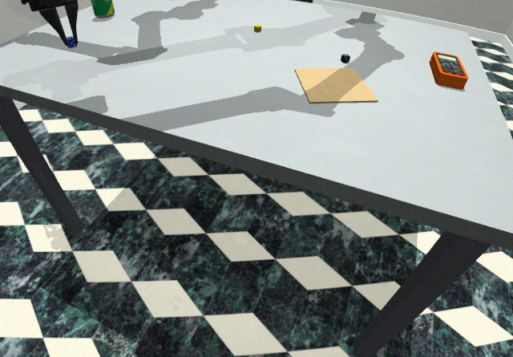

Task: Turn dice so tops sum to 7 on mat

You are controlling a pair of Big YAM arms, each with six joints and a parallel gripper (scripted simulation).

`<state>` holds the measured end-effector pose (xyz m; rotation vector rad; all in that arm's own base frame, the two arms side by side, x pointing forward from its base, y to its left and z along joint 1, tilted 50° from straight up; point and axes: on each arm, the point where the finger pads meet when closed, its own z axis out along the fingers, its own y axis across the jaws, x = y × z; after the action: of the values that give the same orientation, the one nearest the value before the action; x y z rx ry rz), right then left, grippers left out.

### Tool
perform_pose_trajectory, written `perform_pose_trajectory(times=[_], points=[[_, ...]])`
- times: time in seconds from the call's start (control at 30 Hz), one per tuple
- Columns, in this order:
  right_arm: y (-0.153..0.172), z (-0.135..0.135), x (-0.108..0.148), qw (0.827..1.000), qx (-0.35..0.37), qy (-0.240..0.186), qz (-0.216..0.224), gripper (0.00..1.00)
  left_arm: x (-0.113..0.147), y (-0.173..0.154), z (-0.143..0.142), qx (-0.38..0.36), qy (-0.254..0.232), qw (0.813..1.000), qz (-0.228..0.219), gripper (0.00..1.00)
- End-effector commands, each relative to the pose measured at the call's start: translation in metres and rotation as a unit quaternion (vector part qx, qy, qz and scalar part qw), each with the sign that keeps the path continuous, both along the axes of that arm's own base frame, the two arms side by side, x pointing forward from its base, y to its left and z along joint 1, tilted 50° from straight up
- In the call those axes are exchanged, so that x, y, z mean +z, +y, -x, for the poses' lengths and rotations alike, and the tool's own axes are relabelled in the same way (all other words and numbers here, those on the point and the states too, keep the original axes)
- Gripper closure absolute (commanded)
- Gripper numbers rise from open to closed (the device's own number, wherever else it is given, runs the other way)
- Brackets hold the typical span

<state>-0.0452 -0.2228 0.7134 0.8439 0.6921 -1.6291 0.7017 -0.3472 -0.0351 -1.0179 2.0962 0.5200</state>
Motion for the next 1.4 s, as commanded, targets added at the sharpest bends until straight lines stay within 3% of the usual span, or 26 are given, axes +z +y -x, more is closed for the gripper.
perform_pose_trajectory(times=[0.0,0.07,0.3,0.4,0.47,0.73,1.23,1.27,1.37], points=[[0.027,-0.001,0.032,0.999,-0.004,0.003,0.031,0.0,0.003,0.007,-0.012,-0.031,0.032,0.999,-0.023,0.89],[0.027,-0.001,0.032,0.999,-0.004,0.003,0.031,0.0,0.003,0.01,-0.014,-0.073,0.074,0.993,-0.052,0.89],[0.027,-0.001,0.032,0.999,-0.004,0.003,0.031,0.0,0.0,0.011,-0.016,-0.151,0.151,0.971,-0.106,0.89],[0.027,-0.001,0.032,0.999,-0.004,0.003,0.031,0.0,0.0,0.011,-0.016,-0.152,0.152,0.971,-0.107,0.89],[0.027,-0.001,0.032,0.999,-0.004,0.003,0.031,0.0,0.0,0.011,-0.017,-0.198,0.194,0.951,-0.137,0.89],[0.027,-0.001,0.032,0.999,-0.004,0.003,0.031,0.0,-0.002,0.012,-0.019,-0.279,0.274,0.9,-0.192,0.89],[0.027,-0.001,0.032,0.999,-0.004,0.003,0.031,0.0,-0.004,0.012,-0.019,-0.291,0.27,0.895,-0.205,0.89],[0.027,-0.001,0.032,0.999,-0.004,0.003,0.031,0.0,0.014,0.009,-0.023,-0.292,0.255,0.899,-0.203,0.89],[0.027,-0.001,0.032,0.999,-0.004,0.003,0.031,0.0,0.014,-0.007,-0.016,-0.307,0.241,0.895,-0.214,0.89]])
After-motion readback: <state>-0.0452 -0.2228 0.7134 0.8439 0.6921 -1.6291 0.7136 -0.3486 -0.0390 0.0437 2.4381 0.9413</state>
